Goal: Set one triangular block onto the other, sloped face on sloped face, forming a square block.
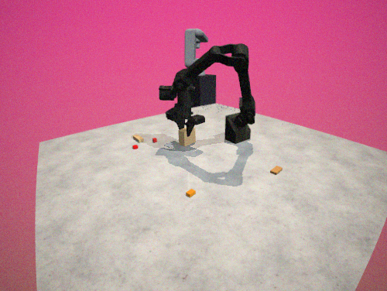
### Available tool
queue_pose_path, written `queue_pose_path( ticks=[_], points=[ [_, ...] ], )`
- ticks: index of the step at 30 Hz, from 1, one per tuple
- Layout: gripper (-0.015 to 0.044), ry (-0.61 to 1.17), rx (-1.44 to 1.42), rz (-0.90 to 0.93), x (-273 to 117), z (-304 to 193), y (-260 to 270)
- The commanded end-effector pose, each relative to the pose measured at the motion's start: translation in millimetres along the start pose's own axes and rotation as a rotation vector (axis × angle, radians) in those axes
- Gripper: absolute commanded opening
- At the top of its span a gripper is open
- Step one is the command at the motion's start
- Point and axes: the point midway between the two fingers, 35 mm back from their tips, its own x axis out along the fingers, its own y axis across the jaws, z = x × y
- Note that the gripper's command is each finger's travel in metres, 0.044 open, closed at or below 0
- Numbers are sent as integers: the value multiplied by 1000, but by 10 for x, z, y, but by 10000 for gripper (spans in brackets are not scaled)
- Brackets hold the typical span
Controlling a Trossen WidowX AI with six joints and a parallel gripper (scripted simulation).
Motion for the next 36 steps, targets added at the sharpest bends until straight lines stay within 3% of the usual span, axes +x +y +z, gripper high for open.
queue_pose_path(
  ticks=[1,4,21,30,36],
  points=[
    [0,-1,3,1,1,2,0],
    [0,-3,7,2,4,3,1],
    [440,0,0,0,0,0,0],
    [440,0,0,0,-24,4,-4],
    [440,2,2,-6,-851,25,-39]
  ],
)
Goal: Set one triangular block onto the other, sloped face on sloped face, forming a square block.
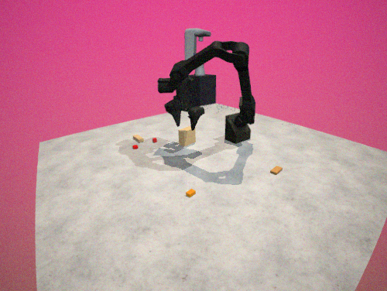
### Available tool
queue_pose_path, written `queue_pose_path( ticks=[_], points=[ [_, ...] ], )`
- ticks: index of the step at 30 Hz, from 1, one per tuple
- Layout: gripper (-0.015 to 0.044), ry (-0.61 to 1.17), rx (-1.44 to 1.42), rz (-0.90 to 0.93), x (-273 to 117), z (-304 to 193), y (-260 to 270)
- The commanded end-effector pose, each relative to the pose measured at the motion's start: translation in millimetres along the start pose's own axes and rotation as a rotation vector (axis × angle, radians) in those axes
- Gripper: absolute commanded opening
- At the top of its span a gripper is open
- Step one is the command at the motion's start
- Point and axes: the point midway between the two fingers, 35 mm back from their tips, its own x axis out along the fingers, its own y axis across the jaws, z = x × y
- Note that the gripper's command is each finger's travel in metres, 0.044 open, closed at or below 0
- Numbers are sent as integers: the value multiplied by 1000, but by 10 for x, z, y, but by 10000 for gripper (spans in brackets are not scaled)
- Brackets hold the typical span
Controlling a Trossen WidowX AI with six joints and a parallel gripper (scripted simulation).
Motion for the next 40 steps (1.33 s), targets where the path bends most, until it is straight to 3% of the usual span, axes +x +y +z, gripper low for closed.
queue_pose_path(
  ticks=[1,40],
  points=[
    [440,-18,-15,-30,-651,2,2],
    [440,-23,-6,-26,-690,-8,6]
  ],
)
